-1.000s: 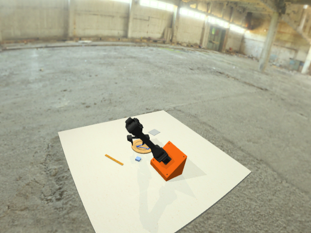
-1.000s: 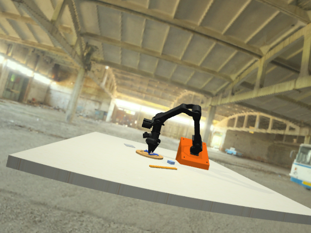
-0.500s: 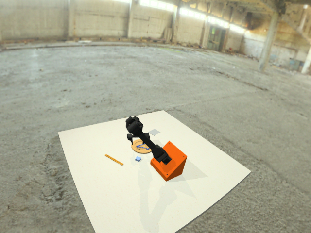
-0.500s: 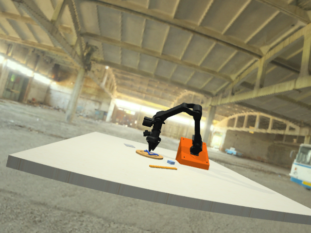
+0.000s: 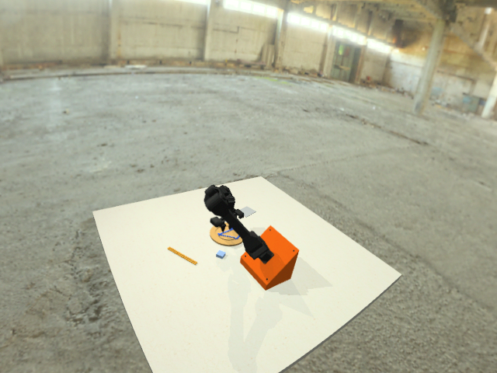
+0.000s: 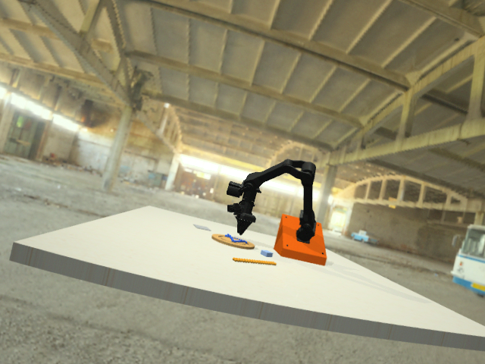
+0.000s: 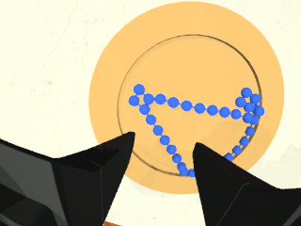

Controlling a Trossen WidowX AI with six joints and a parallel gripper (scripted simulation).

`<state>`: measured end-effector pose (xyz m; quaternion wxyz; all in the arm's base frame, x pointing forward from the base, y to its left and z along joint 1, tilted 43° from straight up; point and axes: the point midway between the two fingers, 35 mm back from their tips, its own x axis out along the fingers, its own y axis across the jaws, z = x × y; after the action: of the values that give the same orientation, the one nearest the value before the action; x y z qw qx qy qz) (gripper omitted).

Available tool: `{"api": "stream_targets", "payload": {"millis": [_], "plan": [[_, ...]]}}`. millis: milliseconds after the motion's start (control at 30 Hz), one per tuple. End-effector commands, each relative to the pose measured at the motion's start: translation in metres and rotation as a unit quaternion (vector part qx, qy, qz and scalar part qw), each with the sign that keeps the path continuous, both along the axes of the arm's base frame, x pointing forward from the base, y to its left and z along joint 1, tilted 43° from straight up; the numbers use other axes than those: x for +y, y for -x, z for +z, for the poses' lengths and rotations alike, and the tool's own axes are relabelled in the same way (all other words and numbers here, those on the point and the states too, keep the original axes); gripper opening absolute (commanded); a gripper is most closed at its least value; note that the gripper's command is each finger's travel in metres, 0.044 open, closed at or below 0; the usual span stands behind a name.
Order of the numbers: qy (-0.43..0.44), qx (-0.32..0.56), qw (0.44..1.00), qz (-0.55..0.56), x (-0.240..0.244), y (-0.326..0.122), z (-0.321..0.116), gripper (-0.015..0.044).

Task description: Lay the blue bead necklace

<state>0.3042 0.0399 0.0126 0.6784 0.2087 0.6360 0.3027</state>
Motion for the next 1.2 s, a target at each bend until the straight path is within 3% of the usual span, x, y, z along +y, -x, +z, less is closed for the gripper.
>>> {"api": "stream_targets", "payload": {"millis": [0, 133, 1167], "plan": [[0.002, -0.133, 0.979, 0.153, -0.020, 0.026, -0.014, 0.0120], [0.000, -0.194, 0.956, 0.219, -0.028, 0.037, -0.019, 0.0120], [0.003, -0.197, 0.956, 0.218, -0.011, 0.035, -0.037, 0.0120]]}}
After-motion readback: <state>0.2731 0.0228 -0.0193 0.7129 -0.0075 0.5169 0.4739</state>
